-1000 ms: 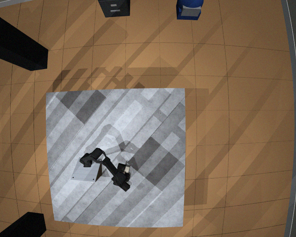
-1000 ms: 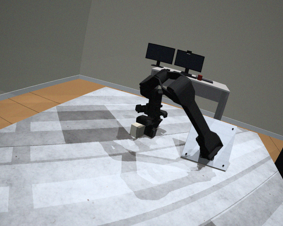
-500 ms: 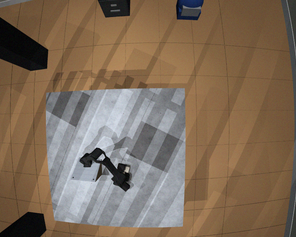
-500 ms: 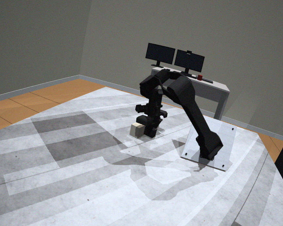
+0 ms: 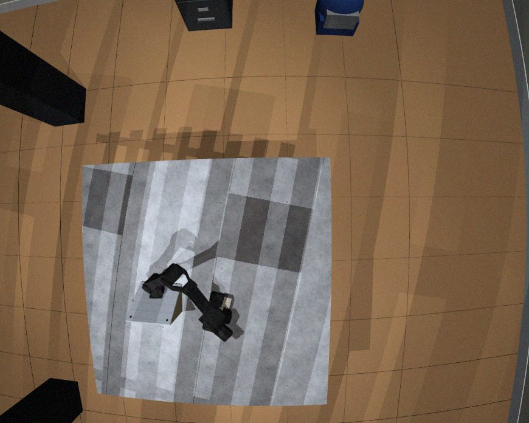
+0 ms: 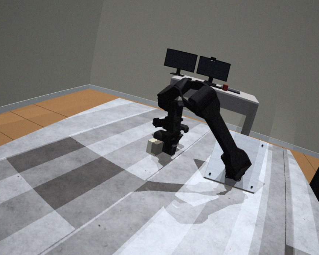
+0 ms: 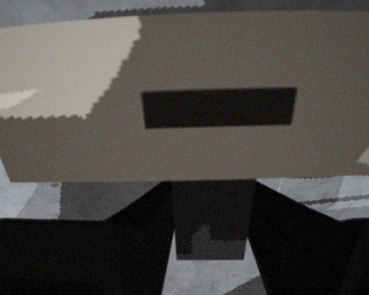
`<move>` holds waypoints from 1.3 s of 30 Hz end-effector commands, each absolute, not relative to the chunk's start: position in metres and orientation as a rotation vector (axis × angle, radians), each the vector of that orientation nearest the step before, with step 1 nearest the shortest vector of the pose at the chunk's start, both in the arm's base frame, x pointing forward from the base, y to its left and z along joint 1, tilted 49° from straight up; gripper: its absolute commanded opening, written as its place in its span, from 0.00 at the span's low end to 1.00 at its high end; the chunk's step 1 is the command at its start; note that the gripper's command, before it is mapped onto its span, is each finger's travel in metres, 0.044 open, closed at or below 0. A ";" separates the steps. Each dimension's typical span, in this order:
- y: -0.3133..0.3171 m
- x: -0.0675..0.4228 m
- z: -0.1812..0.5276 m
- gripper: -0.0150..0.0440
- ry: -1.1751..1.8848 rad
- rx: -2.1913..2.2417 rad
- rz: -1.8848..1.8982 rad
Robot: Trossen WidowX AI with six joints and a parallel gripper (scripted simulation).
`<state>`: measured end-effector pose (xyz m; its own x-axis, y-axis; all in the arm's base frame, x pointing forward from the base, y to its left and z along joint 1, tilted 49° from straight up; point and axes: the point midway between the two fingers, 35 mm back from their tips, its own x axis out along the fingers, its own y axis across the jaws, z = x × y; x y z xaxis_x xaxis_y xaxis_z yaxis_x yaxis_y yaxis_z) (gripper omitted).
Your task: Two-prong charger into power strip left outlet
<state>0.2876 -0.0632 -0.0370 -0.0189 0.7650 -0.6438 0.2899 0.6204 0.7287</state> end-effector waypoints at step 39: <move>-0.065 0.294 -0.036 0.25 1.576 0.895 0.476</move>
<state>0.2878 -0.0634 -0.0368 -0.0216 0.7666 -0.6418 0.2929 0.6186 0.7290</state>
